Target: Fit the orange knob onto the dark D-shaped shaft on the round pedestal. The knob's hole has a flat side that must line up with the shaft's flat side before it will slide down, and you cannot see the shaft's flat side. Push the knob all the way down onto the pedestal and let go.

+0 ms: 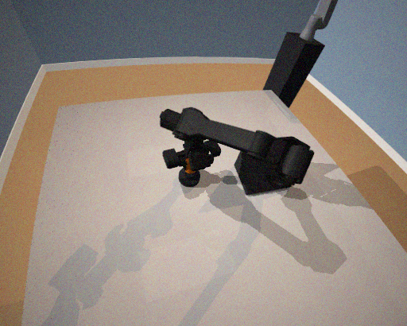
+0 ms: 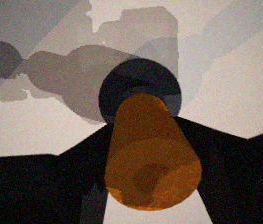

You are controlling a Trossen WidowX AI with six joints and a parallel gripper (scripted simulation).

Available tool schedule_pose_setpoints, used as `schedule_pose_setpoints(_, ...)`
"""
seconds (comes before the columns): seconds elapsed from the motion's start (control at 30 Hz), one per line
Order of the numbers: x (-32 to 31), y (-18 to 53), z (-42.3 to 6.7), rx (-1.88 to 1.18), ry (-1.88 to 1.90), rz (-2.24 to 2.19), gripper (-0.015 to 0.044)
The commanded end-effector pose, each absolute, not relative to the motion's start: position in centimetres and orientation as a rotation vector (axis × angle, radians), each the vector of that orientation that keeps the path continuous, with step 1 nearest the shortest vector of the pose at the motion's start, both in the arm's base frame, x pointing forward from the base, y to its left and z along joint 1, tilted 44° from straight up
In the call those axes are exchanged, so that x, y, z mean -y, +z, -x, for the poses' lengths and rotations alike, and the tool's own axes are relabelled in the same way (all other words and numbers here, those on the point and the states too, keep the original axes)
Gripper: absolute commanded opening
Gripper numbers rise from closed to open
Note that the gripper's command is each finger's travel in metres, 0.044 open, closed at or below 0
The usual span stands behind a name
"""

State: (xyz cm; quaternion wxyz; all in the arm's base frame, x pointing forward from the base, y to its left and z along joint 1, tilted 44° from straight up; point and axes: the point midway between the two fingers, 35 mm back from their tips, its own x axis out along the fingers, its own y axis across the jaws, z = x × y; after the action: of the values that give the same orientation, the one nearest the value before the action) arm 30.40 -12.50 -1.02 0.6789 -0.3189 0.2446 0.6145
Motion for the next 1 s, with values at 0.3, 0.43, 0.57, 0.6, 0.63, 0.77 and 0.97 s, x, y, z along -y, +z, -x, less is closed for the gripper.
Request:
schedule_pose_setpoints(0.3, 12.98, -0.78, -30.64, -0.405, 1.446, 0.894, 0.0000)
schedule_pose_setpoints(0.43, 12.85, -0.85, -30.57, -0.405, 1.446, 0.893, 0.0000)
schedule_pose_setpoints(0.57, 12.72, -0.95, -30.51, -0.405, 1.446, 0.893, 0.0000)
schedule_pose_setpoints(0.6, 12.68, -0.96, -30.47, -0.405, 1.446, 0.893, 0.0000)
schedule_pose_setpoints(0.63, 12.65, -0.95, -30.43, -0.405, 1.446, 0.893, 0.0000)
schedule_pose_setpoints(0.77, 12.62, -0.86, -30.47, -0.405, 1.446, 0.893, 0.0000)
schedule_pose_setpoints(0.97, 12.70, -0.84, -30.56, -0.405, 1.446, 0.893, 0.0000)
